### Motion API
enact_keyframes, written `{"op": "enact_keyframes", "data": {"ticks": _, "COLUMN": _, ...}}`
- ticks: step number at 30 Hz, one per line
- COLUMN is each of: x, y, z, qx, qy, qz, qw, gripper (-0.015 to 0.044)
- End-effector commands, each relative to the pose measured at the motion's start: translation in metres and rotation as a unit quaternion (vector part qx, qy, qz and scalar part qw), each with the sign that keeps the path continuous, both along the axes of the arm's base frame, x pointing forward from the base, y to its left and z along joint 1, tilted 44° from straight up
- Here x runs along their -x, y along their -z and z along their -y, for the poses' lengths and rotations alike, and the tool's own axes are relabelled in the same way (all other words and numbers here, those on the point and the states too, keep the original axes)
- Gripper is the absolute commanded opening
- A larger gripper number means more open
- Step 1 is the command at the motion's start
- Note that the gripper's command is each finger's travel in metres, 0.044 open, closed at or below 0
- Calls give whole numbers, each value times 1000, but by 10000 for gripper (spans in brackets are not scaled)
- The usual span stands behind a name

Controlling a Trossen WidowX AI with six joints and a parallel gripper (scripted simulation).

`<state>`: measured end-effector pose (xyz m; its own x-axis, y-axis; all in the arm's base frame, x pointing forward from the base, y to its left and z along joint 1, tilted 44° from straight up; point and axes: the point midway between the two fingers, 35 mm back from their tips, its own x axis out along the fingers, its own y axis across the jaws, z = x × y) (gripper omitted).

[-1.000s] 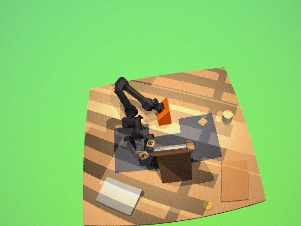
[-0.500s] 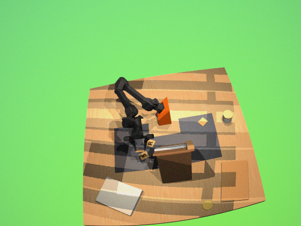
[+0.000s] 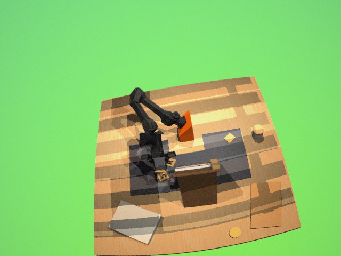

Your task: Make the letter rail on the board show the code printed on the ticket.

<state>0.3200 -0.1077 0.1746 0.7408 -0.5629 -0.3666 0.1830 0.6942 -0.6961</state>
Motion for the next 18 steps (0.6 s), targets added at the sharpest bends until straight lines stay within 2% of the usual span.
{"op": "enact_keyframes", "data": {"ticks": 1, "x": 1, "y": 4, "z": -1, "qx": -2, "qy": 3, "qz": -2, "qw": 1000, "gripper": 0}}
{"op": "enact_keyframes", "data": {"ticks": 18, "x": 0, "y": 11, "z": -7, "qx": -2, "qy": 3, "qz": -2, "qw": 1000, "gripper": 0}}
